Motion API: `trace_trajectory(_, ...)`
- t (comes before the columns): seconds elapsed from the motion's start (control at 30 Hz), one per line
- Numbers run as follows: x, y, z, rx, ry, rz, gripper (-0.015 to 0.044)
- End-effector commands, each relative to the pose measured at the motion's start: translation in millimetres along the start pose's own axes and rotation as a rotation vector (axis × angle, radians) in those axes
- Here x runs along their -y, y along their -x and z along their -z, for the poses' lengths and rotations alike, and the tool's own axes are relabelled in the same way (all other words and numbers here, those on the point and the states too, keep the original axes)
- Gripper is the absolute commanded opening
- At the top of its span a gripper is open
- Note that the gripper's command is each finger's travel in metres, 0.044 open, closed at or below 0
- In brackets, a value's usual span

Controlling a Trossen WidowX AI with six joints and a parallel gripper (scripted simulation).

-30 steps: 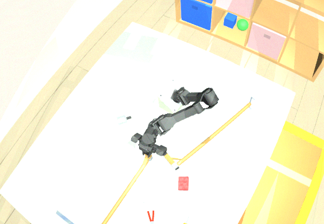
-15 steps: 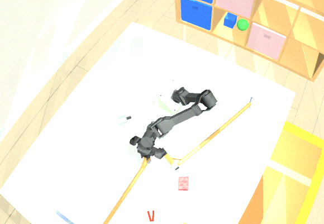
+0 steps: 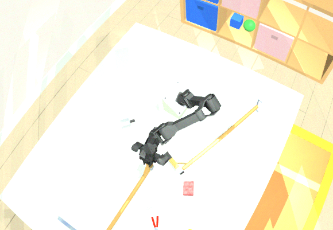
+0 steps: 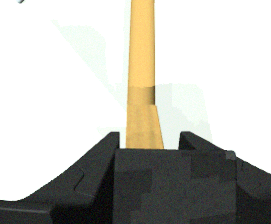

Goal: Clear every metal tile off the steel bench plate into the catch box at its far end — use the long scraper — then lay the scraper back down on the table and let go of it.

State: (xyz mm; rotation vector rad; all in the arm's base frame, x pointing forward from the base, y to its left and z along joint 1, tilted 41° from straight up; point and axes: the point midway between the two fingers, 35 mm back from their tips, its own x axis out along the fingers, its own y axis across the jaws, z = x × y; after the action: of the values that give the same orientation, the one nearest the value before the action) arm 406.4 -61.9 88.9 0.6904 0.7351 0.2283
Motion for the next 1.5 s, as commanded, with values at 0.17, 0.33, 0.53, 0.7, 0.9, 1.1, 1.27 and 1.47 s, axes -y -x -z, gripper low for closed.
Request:
trace_trajectory(0.17, -0.7, -4.1, -13.9, 0.014, 0.007, 0.002, 0.0000)
trace_trajectory(0.33, -0.5, -7.0, -19.0, 0.014, 0.007, 0.002, 0.0000)
trace_trajectory(0.53, -0.2, -10.6, -24.9, 0.014, 0.008, 0.002, 0.0000)
trace_trajectory(0.7, 0.0, -13.6, -29.9, 0.015, 0.008, 0.001, 0.0000)
trace_trajectory(0.9, 0.4, -17.3, -35.7, 0.015, 0.008, 0.001, 0.0000)
trace_trajectory(1.1, 0.8, -21.1, -41.6, 0.015, 0.009, 0.001, 0.0000)
trace_trajectory(1.27, 1.1, -24.3, -46.4, 0.016, 0.009, 0.001, 0.0000)
trace_trajectory(1.47, 1.7, -28.3, -52.0, 0.016, 0.009, 0.001, 0.0000)
